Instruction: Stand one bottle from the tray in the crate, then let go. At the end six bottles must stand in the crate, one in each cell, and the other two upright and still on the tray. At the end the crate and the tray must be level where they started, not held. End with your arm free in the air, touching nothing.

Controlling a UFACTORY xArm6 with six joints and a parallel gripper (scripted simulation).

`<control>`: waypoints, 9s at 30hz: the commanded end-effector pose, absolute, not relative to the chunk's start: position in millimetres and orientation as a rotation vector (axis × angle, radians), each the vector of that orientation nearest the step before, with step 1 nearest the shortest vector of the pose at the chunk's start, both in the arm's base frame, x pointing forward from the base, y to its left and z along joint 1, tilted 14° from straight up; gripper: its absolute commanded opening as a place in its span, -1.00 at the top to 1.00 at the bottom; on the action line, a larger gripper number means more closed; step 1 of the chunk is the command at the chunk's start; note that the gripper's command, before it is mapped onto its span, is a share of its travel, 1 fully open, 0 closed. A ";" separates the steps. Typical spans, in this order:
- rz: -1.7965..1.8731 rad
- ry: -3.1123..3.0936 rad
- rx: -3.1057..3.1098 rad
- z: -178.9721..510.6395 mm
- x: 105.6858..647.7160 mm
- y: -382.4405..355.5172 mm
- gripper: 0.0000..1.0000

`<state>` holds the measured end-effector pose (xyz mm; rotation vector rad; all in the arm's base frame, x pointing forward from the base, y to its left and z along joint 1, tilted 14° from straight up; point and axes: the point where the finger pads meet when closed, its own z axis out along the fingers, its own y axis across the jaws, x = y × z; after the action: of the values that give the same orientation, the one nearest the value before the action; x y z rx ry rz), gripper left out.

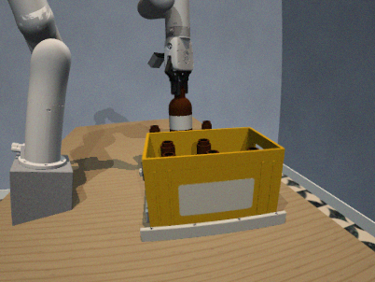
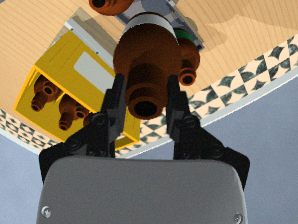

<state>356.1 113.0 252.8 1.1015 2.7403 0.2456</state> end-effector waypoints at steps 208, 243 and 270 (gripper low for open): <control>0.249 2.737 1.100 316.2 372.3 46.0 1.00; 0.249 2.737 1.100 317.7 403.3 -18.2 1.00; 0.249 2.737 1.100 319.0 429.0 -71.7 1.00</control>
<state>425.3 -65.5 316.8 1.1021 2.7410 0.2483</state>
